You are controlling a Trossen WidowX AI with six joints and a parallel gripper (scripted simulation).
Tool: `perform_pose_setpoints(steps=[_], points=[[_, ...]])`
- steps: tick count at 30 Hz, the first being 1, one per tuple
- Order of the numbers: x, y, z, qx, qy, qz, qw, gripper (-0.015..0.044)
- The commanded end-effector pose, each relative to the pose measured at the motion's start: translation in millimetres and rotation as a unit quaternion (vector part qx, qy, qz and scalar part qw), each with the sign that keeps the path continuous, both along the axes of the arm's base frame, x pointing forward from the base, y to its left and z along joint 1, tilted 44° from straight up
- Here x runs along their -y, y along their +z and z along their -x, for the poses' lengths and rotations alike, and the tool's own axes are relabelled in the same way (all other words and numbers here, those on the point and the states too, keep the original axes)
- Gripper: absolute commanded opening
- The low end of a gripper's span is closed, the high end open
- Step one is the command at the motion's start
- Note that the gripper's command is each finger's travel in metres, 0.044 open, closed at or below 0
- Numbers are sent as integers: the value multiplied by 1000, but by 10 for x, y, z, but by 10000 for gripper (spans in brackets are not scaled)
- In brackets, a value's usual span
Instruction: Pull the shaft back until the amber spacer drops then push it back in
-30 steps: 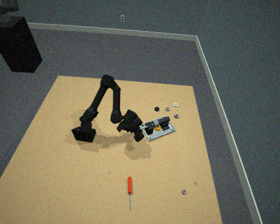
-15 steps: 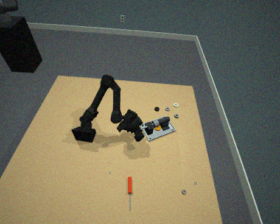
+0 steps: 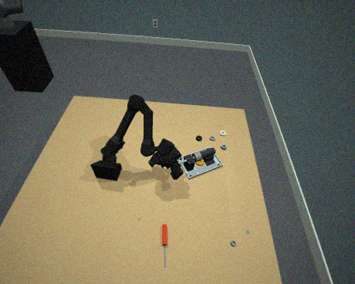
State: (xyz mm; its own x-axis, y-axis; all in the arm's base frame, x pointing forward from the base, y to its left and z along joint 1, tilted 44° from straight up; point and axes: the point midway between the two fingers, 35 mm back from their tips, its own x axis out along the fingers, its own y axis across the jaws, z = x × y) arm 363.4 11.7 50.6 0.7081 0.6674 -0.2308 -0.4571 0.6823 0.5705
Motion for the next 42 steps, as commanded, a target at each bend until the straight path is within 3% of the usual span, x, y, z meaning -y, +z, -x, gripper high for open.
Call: perform_pose_setpoints(steps=[1,42], points=[[-9,16,-14,2,1,0,1000,0],[-22,37,-59,2,1,0,1000,0]])
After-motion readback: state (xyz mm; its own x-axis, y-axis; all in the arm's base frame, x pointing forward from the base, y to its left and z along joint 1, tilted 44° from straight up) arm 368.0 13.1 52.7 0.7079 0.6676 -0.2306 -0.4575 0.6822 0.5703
